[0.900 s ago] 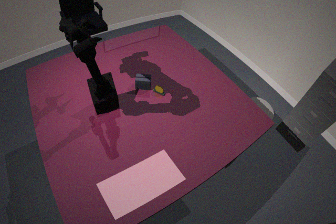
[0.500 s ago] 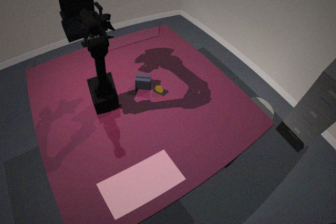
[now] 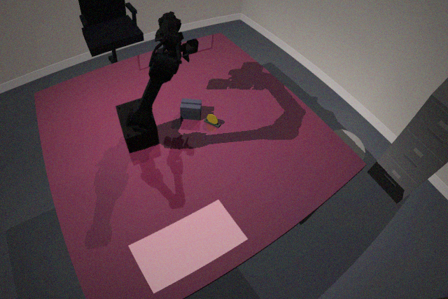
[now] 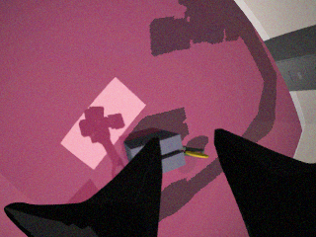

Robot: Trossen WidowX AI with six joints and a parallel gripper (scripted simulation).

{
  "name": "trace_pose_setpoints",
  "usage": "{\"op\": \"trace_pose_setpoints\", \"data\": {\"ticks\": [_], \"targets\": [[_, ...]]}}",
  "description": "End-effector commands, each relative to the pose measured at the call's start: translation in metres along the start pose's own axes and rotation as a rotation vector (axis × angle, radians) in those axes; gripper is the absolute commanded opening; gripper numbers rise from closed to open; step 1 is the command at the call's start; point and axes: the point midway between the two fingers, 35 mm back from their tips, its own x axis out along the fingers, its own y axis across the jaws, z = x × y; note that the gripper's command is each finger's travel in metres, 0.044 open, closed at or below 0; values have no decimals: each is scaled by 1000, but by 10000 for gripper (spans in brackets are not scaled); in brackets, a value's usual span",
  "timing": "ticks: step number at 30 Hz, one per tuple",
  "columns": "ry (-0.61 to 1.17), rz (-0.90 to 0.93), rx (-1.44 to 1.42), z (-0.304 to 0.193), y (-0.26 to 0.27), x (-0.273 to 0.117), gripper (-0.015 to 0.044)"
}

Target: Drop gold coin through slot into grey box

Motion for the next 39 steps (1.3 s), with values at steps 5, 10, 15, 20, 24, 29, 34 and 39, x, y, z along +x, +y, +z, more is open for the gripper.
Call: {"op": "trace_pose_setpoints", "data": {"ticks": [5, 10, 15, 20, 24, 29, 34, 39], "targets": [[234, 93, 891, -54, -63, 67, 161], [363, 78, 1280, -86, -83, 97, 161], [504, 25, 1665, -123, -98, 124, 161], [611, -41, 1940, -151, -105, 141, 161], [611, -41, 1940, -149, -104, 141, 161], [611, -41, 1940, -148, -103, 141, 161], [611, -42, 1940, -158, -88, 169, 161], [611, -43, 1940, -159, -86, 172, 161]]}}
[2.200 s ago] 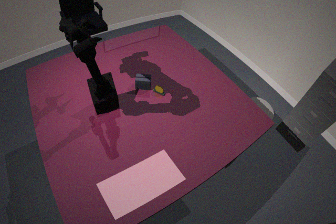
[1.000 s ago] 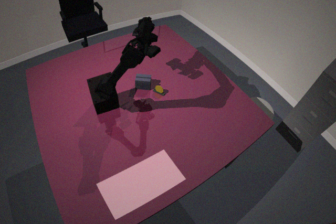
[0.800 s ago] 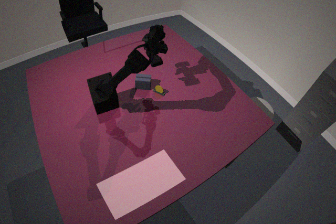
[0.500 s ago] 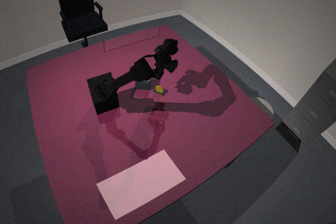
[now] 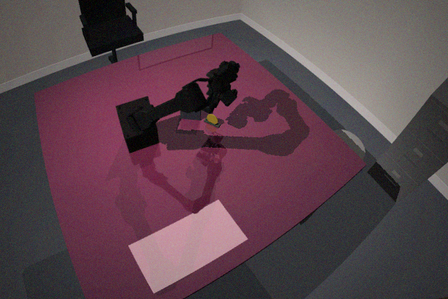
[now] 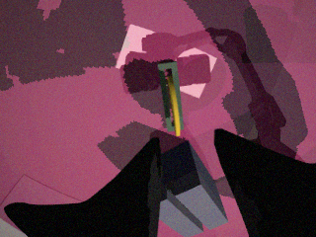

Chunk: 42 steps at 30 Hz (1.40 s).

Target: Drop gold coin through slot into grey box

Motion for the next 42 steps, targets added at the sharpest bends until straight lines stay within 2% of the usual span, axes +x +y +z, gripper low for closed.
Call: {"op": "trace_pose_setpoints", "data": {"ticks": [1, 42], "targets": [[-4, 0, -7, -2, 0, 9, 161], [-6, -1, -7, -1, 2, 73, 161]]}}
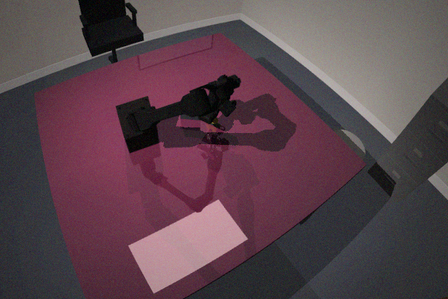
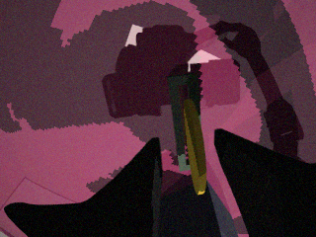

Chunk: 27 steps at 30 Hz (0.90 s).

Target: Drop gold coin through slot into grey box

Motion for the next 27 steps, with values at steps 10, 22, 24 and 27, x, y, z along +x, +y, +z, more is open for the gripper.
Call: {"op": "trace_pose_setpoints", "data": {"ticks": [10, 22, 24, 27], "targets": [[2, -15, -14, -4, -3, 17, 161], [2, -15, -14, -4, -3, 17, 0], [2, -15, -14, -4, -3, 17, 0], [2, -15, -14, -4, -3, 17, 0]]}}
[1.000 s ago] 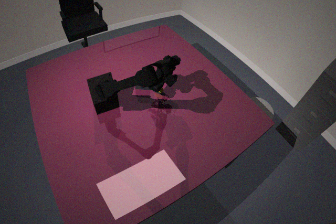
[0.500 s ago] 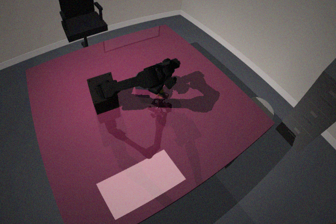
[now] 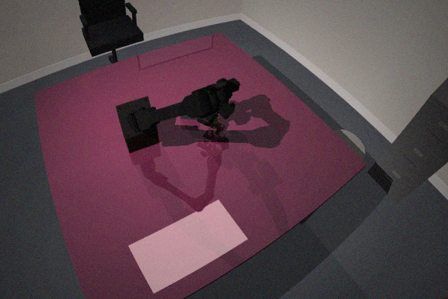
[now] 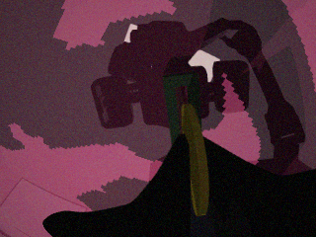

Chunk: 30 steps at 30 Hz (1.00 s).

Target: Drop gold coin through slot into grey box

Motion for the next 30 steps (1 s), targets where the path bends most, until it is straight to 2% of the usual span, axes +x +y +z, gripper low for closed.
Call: {"op": "trace_pose_setpoints", "data": {"ticks": [1, 30], "targets": [[0, -3, -6, -1, 0, 0, 0], [5, 1, -6, -1, 4, -72, 0]]}}
